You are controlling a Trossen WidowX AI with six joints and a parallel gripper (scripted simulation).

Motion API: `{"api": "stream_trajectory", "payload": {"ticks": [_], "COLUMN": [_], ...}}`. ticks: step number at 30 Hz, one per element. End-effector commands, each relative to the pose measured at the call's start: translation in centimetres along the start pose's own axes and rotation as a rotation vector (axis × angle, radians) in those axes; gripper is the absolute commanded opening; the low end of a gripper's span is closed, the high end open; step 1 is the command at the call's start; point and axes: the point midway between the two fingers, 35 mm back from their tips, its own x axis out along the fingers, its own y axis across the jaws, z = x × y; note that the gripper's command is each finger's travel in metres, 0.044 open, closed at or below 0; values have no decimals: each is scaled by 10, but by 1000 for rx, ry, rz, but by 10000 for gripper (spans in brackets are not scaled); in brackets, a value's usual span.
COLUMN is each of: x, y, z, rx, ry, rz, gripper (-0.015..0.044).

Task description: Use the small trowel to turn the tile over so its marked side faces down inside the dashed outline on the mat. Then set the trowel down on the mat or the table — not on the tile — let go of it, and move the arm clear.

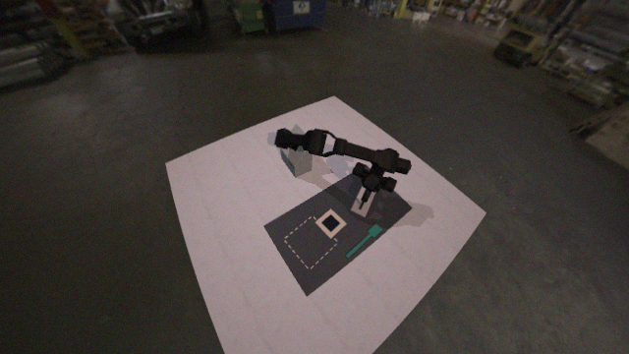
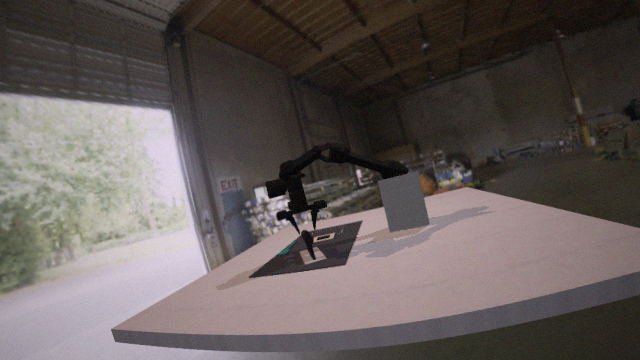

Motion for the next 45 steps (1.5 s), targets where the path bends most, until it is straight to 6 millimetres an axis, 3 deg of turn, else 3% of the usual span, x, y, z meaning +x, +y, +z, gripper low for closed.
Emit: {"api": "stream_trajectory", "payload": {"ticks": [1, 8, 17, 25, 32, 39, 45], "x": [-20, -30, 10, 31, 32, 20, 18], "y": [2, 3, 9, 7, -8, -38, -42], "z": [0, -1, -23, -19, -8, 17, 20], "rx": [16, 6, -43, -60, -53, -41, -39], "ry": [4, 1, 113, 150, 114, 26, 16], "rz": [17, 33, 218, 447, 664, 865, 883], "gripper": [270, 300, 300, 300, 300, 300, 300]}}
